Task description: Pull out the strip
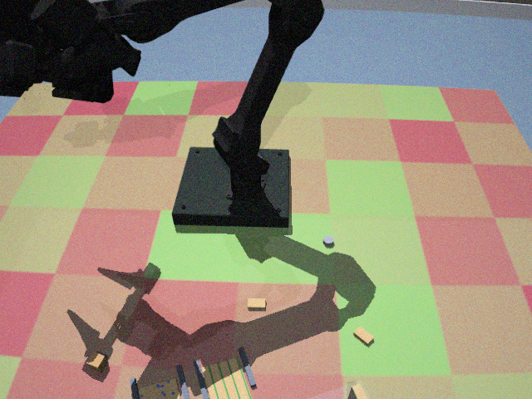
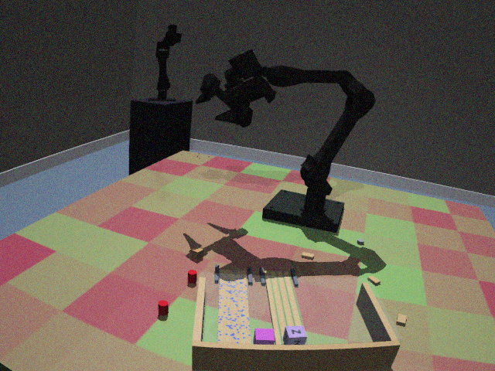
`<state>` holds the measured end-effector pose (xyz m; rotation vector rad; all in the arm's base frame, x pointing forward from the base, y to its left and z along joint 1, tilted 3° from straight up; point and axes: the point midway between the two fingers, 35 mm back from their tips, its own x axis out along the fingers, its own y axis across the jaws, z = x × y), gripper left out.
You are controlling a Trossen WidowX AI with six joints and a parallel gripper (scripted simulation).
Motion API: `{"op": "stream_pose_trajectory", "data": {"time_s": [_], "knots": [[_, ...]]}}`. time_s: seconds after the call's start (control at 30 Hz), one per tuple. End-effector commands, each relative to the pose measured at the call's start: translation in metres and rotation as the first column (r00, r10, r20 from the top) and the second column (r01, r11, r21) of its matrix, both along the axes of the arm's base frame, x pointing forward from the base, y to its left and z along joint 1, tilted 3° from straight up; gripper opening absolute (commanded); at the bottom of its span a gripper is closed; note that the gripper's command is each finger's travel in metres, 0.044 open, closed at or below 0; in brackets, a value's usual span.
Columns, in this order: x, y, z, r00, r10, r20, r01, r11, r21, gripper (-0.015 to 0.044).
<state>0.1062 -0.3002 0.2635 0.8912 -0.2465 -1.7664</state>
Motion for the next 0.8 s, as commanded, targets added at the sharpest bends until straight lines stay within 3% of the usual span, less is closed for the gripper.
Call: {"op": "stream_pose_trajectory", "data": {"time_s": [0.0,0.2,0.4,0.6,0.77], "knots": [[0.003,0.001,-0.001,1.000,0.013,-0.004,-0.013,1.000,0.002,0.0400],[0.082,0.039,-0.019,0.892,0.435,-0.122,-0.428,0.900,0.081,0.0400],[0.151,0.107,-0.038,0.565,0.789,-0.240,-0.777,0.607,0.164,0.0400],[0.191,0.179,-0.053,0.181,0.929,-0.324,-0.937,0.263,0.229,0.0400],[0.212,0.257,-0.066,-0.219,0.899,-0.378,-0.955,-0.117,0.274,0.0400]]}}
